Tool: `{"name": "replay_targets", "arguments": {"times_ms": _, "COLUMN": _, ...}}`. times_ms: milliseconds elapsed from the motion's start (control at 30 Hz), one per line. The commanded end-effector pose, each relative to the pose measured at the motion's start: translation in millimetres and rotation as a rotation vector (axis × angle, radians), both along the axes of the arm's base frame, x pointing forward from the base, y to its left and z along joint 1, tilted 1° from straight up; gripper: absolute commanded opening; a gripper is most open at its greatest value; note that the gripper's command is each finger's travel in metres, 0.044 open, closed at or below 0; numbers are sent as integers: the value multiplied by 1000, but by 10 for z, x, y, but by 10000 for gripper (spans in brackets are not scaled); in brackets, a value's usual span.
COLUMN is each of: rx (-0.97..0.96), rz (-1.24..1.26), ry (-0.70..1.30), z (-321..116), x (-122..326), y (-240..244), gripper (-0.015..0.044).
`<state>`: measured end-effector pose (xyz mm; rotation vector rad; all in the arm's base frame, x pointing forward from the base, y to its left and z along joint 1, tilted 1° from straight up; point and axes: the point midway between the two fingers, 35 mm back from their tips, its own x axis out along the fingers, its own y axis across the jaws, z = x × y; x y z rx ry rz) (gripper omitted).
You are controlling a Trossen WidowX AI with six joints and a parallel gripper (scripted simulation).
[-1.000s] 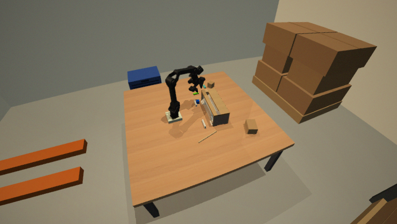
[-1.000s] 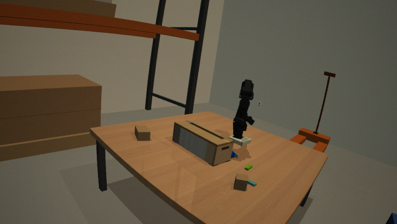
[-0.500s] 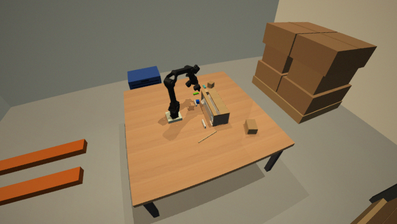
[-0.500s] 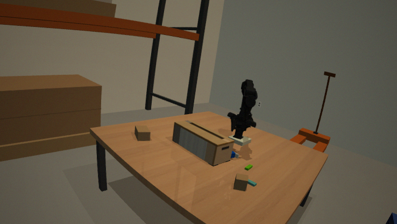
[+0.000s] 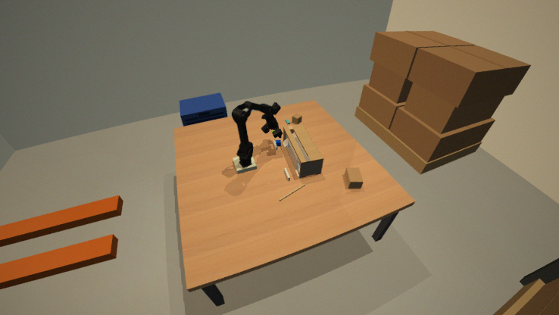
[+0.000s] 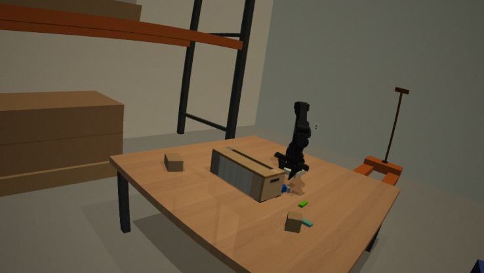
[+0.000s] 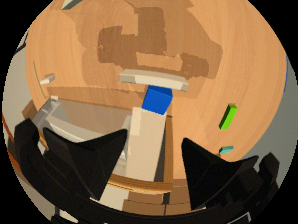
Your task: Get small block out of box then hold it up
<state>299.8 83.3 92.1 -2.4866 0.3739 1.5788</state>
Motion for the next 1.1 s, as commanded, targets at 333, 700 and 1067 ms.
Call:
{"name": "replay_targets", "arguments": {"times_ms": 333, "rx": -3, "rz": 5, "ry": -7, "z": -261, "x": 22, "y": -8, "gripper": 285}}
{"name": "replay_targets", "arguments": {"times_ms": 700, "rx": -4, "rz": 5, "ry": -7, "z": -438, "x": 37, "y": -15, "gripper": 285}}
{"name": "replay_targets", "arguments": {"times_ms": 1067, "rx": -4, "rz": 5, "ry": -7, "z": -612, "x": 39, "y": -29, "gripper": 285}}
